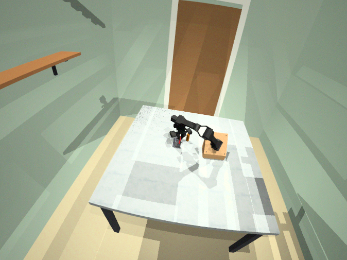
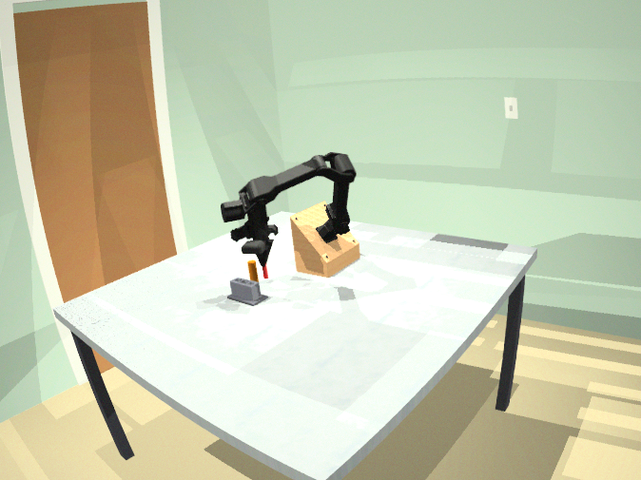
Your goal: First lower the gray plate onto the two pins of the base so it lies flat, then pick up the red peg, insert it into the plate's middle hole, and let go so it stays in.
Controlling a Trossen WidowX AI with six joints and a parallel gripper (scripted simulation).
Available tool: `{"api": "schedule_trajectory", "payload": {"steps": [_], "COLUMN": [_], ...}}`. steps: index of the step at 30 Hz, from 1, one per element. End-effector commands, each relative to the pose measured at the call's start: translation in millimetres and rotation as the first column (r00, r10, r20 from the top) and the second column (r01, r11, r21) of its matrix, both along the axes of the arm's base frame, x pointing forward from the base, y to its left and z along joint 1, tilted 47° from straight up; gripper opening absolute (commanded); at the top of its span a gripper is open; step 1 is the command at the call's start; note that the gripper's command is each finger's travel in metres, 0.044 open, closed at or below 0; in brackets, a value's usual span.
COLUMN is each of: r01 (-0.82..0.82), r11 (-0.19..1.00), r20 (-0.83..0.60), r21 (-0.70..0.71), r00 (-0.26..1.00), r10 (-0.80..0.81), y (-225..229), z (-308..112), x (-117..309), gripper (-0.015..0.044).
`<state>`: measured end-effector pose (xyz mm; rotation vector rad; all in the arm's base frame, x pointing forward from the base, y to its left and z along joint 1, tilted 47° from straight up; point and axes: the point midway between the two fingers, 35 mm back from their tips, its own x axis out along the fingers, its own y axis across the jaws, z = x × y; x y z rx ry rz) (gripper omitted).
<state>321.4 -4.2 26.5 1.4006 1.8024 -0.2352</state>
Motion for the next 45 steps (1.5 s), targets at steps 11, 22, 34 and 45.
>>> {"api": "schedule_trajectory", "payload": {"steps": [11, 22, 34, 45], "r01": [-0.007, -0.008, -0.009, -0.009], "r11": [1.000, 1.000, 1.000, 1.000], "r20": [0.008, 0.010, 0.010, 0.010], "r21": [-0.004, 0.001, 0.001, 0.001], "r00": [1.000, 1.000, 1.000, 1.000], "r10": [0.007, 0.008, 0.009, 0.009], "y": [-28.3, -49.2, -52.0, -52.0], "z": [-32.1, -59.6, -63.3, -63.3], "x": [16.6, 24.7, 25.5, 25.5], "gripper": [0.0000, 0.0000, 0.0000, 0.0000]}}
